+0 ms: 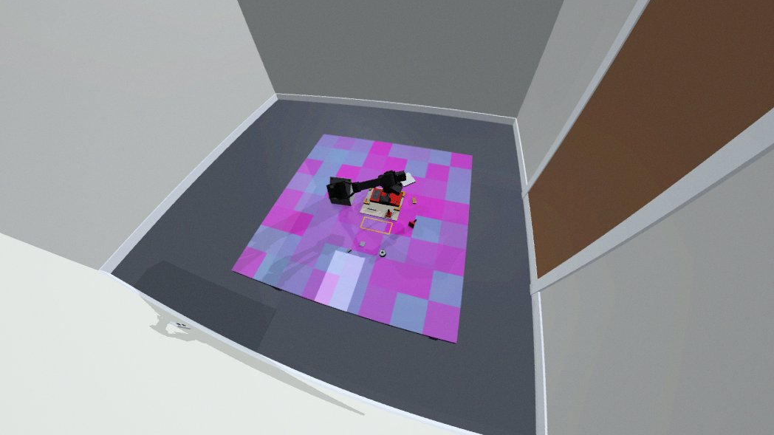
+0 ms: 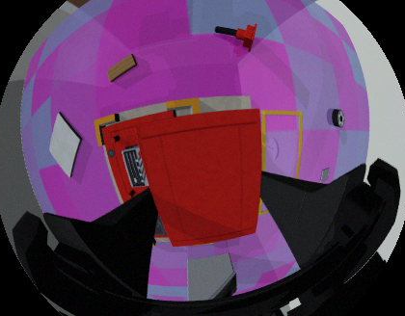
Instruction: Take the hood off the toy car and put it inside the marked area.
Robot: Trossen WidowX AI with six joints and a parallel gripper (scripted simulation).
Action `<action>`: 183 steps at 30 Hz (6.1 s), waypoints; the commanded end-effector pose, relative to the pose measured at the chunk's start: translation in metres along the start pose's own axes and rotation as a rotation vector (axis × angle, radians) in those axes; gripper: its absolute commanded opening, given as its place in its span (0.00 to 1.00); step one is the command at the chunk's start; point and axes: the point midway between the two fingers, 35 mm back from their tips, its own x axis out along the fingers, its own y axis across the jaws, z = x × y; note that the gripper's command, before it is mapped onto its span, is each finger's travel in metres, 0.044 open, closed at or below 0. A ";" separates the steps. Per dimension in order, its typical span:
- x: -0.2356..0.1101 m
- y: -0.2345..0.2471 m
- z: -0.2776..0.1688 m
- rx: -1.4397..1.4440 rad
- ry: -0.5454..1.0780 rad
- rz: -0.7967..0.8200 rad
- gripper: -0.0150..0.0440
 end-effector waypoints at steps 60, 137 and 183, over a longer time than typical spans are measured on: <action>0.021 -0.137 -0.047 -0.004 0.008 -0.022 0.25; 0.080 -0.141 -0.049 -0.004 0.007 -0.029 0.25; 0.084 -0.141 -0.049 0.001 0.008 -0.032 1.00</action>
